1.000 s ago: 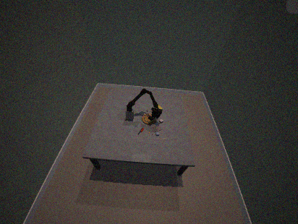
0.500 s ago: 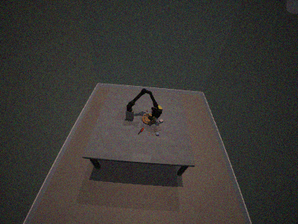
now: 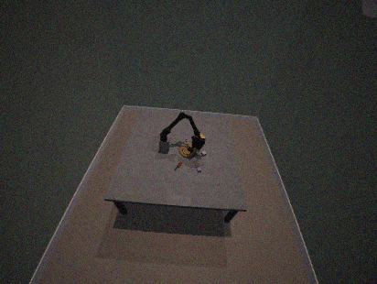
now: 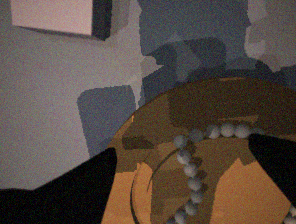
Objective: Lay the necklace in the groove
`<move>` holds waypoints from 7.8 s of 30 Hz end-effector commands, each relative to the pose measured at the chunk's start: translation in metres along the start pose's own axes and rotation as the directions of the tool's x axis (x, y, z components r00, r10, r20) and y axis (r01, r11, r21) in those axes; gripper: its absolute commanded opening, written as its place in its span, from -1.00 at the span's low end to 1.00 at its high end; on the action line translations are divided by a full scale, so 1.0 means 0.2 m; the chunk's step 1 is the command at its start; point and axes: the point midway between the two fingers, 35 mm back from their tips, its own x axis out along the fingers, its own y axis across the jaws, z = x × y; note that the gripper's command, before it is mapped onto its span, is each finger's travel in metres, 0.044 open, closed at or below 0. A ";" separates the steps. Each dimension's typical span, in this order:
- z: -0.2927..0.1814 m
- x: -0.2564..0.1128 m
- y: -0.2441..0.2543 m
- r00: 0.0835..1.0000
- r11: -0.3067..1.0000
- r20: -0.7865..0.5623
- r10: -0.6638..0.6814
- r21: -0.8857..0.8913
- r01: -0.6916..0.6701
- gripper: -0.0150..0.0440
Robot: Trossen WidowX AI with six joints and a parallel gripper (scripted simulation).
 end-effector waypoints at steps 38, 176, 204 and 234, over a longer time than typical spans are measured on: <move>-0.05 0.00 -0.01 1.000 0.968 0.002 0.001 -0.251 -0.001 -0.08; -0.07 -0.08 0.04 1.000 0.969 0.007 0.004 -0.246 -0.002 -0.08; -0.08 0.03 0.04 1.000 0.968 0.005 0.000 -0.252 0.001 -0.49; -0.08 0.00 0.04 1.000 0.970 0.000 0.001 -0.242 -0.001 -0.49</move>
